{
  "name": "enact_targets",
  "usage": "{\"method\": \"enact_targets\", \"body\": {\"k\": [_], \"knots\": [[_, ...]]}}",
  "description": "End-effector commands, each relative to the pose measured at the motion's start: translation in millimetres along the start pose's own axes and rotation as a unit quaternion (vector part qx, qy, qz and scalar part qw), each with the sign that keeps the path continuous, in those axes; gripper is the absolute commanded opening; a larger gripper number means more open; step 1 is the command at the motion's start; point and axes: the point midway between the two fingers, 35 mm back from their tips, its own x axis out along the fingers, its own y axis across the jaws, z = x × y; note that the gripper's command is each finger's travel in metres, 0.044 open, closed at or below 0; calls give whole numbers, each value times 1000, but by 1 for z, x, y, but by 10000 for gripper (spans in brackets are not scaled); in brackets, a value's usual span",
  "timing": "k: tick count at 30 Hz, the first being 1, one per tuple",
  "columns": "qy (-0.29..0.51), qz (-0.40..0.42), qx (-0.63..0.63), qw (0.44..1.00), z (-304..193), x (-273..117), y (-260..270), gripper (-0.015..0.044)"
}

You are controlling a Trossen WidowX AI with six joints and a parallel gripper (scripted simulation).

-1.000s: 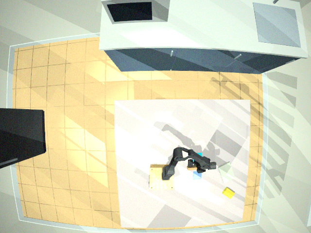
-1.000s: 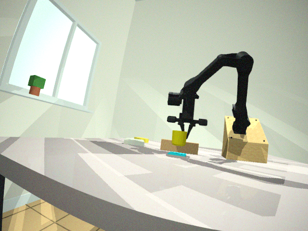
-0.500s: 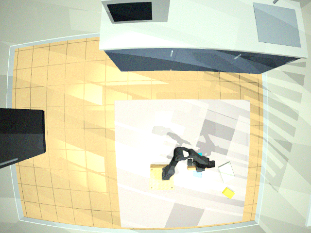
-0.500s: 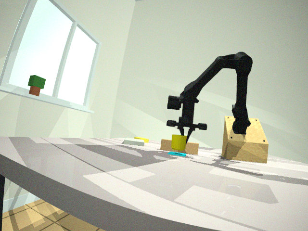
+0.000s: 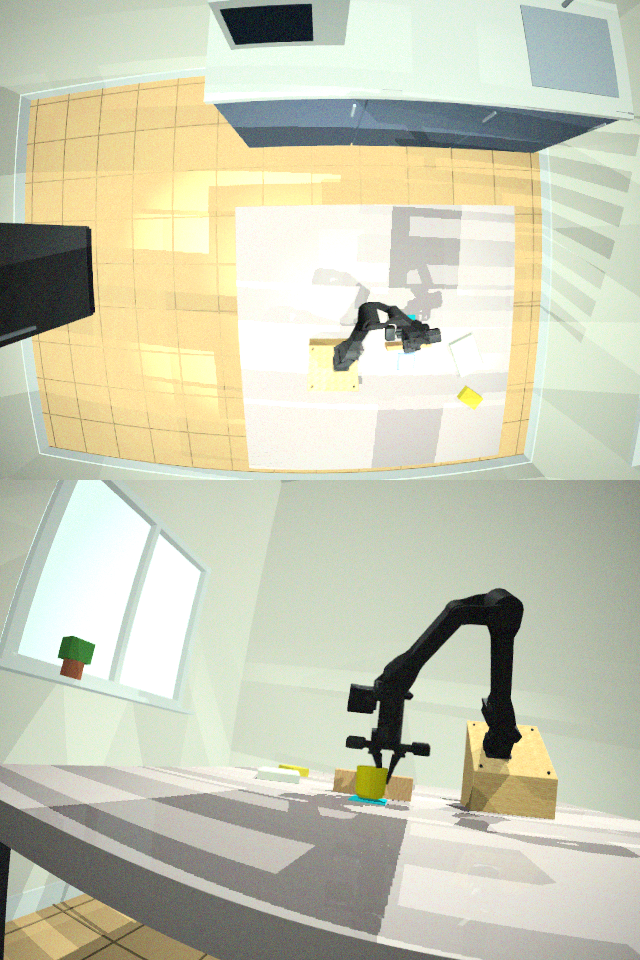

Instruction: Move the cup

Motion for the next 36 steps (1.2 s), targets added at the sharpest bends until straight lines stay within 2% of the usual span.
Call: {"method": "enact_targets", "body": {"k": [1,7,13,36], "knots": [[0,0,-1,1000,0,-1,0,0],[0,0,-1,1000,0,-1,0,0],[0,0,-1,1000,0,-1,0,147],[-2,0,0,1000,1,-22,1,147]]}}
